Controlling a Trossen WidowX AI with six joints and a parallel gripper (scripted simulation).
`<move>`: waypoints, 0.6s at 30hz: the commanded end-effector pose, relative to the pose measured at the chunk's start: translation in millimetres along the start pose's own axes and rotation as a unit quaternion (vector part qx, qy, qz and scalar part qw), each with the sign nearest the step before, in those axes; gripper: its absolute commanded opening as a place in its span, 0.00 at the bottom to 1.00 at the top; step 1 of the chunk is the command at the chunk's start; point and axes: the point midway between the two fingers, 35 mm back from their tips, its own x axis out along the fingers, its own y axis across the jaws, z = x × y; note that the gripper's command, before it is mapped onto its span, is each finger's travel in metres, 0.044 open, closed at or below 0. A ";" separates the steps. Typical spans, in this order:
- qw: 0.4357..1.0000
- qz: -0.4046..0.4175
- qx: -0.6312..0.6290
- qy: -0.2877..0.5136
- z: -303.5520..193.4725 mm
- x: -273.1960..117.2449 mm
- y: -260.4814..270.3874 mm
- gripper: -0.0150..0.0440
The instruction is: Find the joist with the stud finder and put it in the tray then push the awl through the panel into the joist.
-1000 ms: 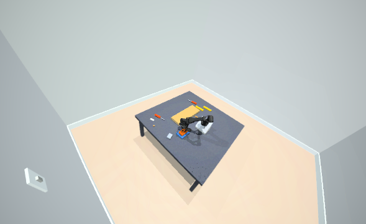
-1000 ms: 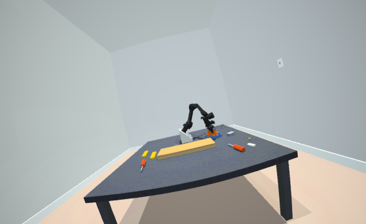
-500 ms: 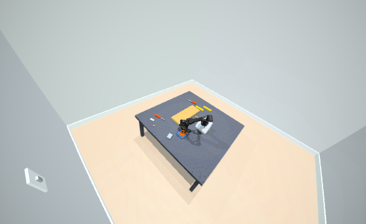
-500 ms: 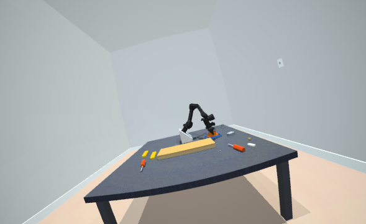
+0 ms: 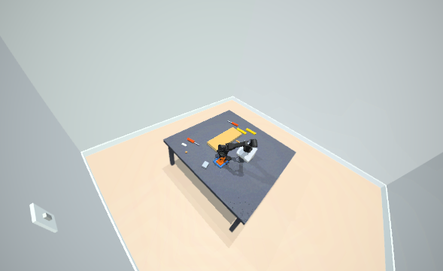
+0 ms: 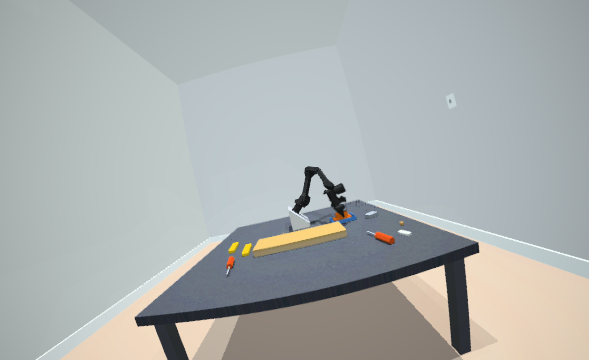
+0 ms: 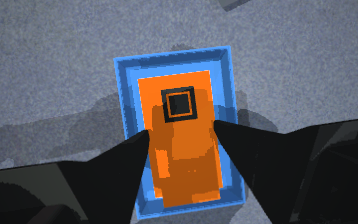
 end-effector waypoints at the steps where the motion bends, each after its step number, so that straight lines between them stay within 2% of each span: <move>1: 1.000 0.000 -0.004 0.001 3.6 -10.9 -2.8 0.92; 3: 1.000 0.001 -0.005 0.005 7.7 -28.0 -5.5 1.00; 9: 1.000 0.000 -0.002 0.001 25.4 -89.0 0.2 1.00; 13: 0.999 -0.017 0.039 0.026 4.0 -73.5 -27.9 1.00; 18: 0.981 -0.062 0.165 0.083 -60.6 -77.4 -94.1 1.00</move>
